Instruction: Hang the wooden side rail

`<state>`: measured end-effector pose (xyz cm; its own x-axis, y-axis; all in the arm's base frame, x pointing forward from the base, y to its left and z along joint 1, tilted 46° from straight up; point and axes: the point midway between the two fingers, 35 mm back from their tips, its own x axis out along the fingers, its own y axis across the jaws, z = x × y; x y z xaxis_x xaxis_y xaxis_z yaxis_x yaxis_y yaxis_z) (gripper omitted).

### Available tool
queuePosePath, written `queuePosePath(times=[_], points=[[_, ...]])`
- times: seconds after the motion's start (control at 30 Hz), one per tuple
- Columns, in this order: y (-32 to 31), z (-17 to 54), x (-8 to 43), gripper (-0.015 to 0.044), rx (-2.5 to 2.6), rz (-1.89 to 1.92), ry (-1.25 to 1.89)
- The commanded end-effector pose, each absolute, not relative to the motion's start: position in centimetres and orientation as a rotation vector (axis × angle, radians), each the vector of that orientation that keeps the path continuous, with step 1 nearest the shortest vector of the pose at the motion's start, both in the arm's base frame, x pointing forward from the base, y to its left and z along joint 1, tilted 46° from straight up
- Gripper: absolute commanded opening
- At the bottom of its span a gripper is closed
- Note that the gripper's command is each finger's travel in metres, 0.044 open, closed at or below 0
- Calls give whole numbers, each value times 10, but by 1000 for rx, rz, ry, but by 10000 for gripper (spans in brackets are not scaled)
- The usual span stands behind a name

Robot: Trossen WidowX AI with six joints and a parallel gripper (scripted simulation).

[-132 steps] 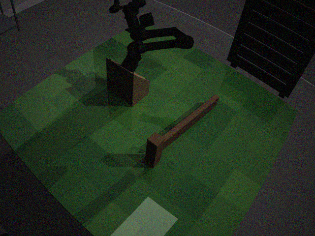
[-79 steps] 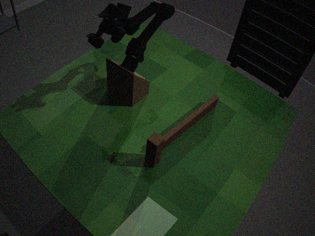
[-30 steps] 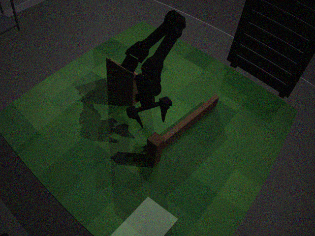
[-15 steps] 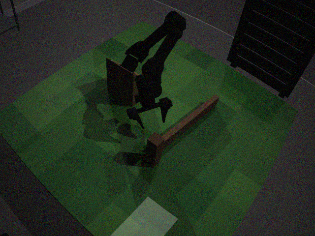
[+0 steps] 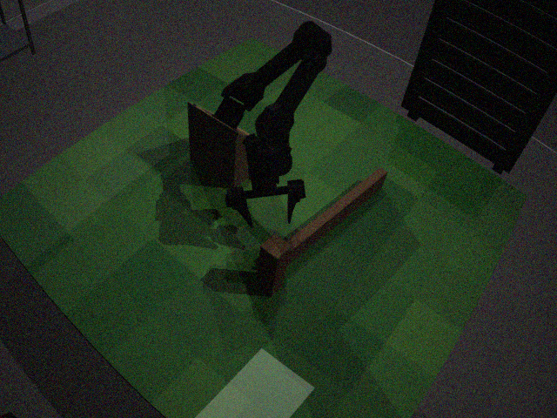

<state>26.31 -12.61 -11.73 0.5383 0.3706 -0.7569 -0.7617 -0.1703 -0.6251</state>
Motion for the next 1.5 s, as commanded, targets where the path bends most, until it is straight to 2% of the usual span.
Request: queuePosePath(times=[0.0, 0.33, 0.87, 1.17, 1.47], points=[[-107, -111, 271, 440, -1257, 1042, 449], [-102, -113, 273, 440, -955, 925, 689], [-108, -115, 277, 440, -264, 392, 1123], [-113, -113, 280, 440, 113, 2, 1218], [-117, -108, 283, 440, 484, -411, 1184]])
